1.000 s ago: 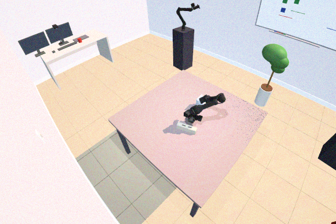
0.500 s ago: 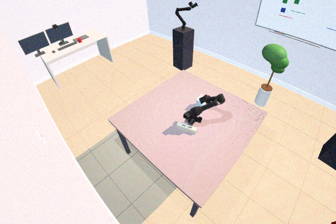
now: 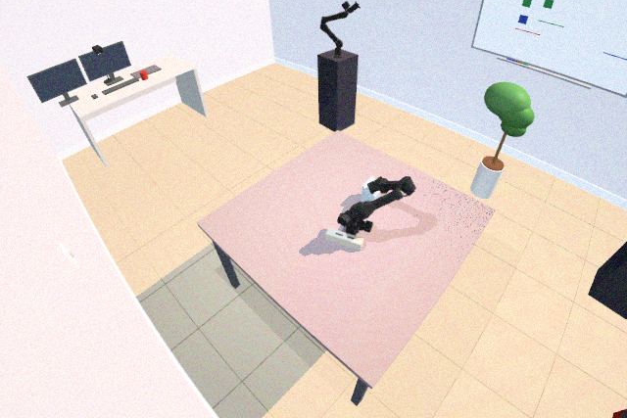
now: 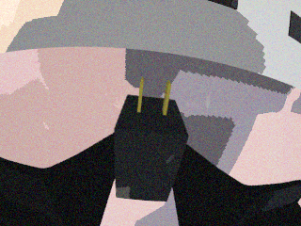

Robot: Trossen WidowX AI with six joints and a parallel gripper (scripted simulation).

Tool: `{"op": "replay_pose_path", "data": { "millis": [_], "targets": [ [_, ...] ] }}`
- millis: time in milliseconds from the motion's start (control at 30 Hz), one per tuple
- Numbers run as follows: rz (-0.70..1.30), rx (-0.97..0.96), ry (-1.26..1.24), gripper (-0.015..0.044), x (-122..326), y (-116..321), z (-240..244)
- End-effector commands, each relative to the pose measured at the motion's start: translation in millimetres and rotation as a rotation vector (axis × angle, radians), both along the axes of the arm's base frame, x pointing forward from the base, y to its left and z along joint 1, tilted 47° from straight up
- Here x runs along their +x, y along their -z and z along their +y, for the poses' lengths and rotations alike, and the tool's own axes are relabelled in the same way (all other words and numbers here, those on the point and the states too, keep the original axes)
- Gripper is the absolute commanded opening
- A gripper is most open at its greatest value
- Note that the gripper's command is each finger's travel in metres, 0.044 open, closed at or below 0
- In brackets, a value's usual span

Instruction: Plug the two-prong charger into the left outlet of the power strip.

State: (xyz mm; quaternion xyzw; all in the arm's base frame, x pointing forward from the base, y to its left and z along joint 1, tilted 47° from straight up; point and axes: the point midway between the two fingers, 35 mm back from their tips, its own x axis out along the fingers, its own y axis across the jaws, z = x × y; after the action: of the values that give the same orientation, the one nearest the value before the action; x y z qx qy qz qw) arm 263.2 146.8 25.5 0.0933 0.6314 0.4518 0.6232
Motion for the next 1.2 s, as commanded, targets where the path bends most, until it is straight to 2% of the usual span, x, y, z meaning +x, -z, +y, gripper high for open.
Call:
{"op": "replay_pose_path", "data": {
  "millis": [0,1167],
  "targets": [
    [0.002,0.003,0.001,0.0000,3.4,-1.8,2.8],
    [0.002,0.003,0.001,0.0000,9.7,-4.0,6.0]
  ]
}}
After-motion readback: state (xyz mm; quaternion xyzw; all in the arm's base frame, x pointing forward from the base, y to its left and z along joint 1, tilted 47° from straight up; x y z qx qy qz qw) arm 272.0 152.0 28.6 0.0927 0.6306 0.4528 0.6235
